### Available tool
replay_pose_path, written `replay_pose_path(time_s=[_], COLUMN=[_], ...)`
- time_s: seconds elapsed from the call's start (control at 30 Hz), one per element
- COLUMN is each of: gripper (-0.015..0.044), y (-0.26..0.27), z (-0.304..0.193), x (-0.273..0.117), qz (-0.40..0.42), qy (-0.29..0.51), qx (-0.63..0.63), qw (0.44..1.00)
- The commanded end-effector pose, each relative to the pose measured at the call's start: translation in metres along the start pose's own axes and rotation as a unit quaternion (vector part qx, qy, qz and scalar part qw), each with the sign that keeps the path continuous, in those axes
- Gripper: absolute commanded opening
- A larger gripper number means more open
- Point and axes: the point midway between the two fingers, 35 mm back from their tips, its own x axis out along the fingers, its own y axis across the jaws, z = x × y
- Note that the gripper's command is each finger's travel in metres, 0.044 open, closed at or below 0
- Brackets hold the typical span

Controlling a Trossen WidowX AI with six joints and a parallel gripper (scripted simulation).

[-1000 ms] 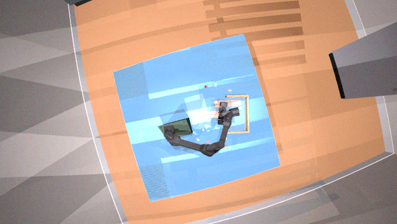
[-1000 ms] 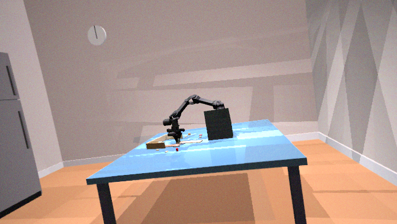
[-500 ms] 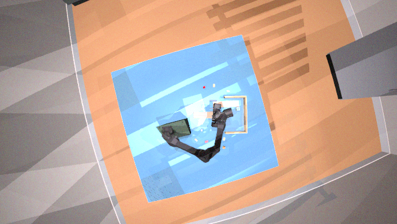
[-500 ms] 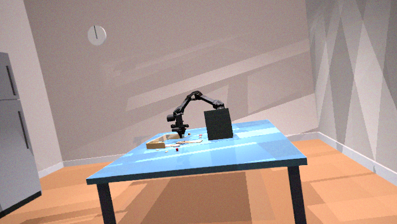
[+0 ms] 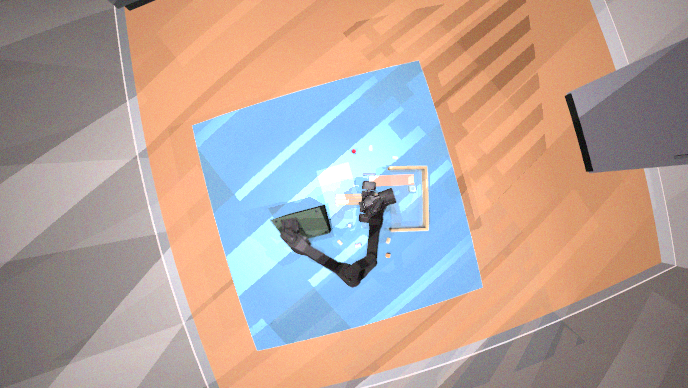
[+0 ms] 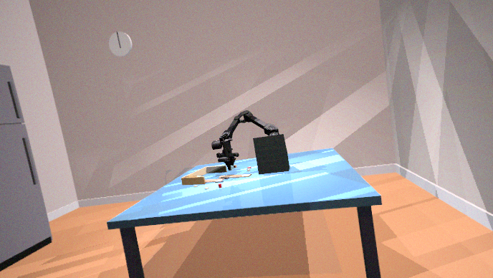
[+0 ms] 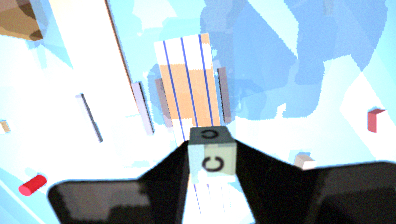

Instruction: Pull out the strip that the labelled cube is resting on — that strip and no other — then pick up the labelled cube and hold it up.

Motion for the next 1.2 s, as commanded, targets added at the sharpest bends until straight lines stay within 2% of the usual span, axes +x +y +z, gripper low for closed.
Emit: replay_pose_path(time_s=[0.0,0.37,0.6,1.17], gripper=[0.0000,0.0000,0.0000,0.0000], y=[-0.007,-0.016,-0.016,-0.016], z=[-0.016,-0.042,-0.042,-0.042], x=[0.000,-0.001,-0.036,-0.037], qz=[-0.001,-0.001,-0.001,-0.001], qy=[0.000,0.001,0.001,0.001], qx=[0.001,0.001,0.001,0.001], qw=[1.000,1.000,1.000,1.000])
